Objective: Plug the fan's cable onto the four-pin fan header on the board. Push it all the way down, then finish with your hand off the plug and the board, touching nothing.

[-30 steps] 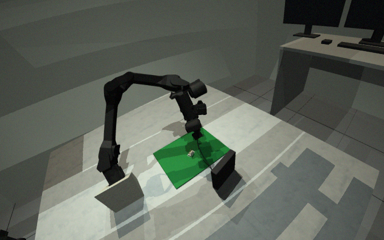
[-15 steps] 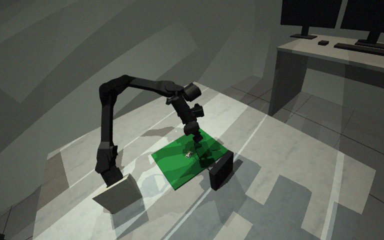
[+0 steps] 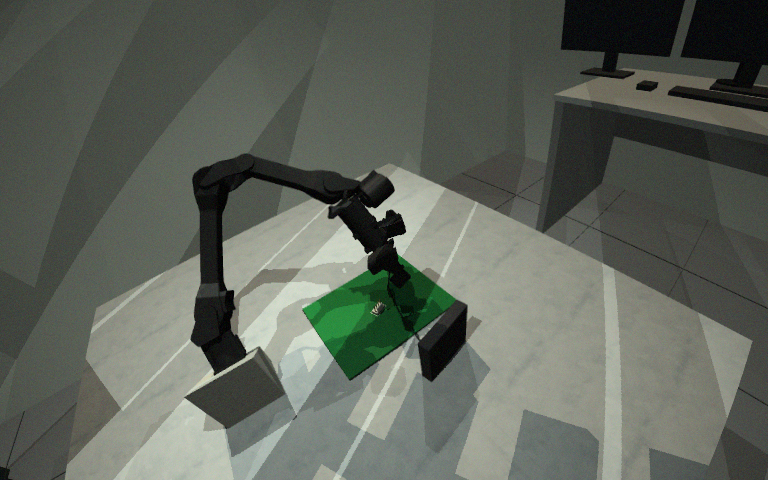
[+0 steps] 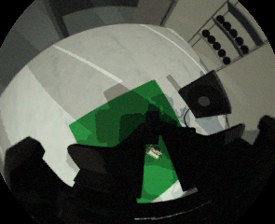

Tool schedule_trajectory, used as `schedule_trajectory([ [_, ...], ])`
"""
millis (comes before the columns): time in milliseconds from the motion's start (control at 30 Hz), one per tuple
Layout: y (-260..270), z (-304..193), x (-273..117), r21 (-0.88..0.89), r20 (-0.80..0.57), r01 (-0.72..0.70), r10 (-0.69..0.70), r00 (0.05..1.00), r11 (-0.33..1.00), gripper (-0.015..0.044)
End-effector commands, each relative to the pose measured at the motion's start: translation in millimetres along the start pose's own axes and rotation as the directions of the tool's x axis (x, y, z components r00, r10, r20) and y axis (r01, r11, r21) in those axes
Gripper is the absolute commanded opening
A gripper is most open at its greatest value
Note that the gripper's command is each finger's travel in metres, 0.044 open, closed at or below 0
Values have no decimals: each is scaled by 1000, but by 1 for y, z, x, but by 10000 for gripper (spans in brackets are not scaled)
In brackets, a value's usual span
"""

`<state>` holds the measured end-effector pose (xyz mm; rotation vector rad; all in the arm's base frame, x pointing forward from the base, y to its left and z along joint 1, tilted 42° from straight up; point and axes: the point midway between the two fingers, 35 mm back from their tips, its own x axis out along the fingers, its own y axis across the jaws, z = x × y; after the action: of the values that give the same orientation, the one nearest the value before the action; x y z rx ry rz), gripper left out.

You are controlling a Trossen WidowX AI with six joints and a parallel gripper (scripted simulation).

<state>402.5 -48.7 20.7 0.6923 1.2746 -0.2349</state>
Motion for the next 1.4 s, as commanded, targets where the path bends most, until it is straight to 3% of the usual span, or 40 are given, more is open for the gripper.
schedule_trajectory([
  [0,0,0,1,4,33,12,-12,999,1000,0],
  [1367,9,-4,1,63,401,25,-48,915,998,0],
])
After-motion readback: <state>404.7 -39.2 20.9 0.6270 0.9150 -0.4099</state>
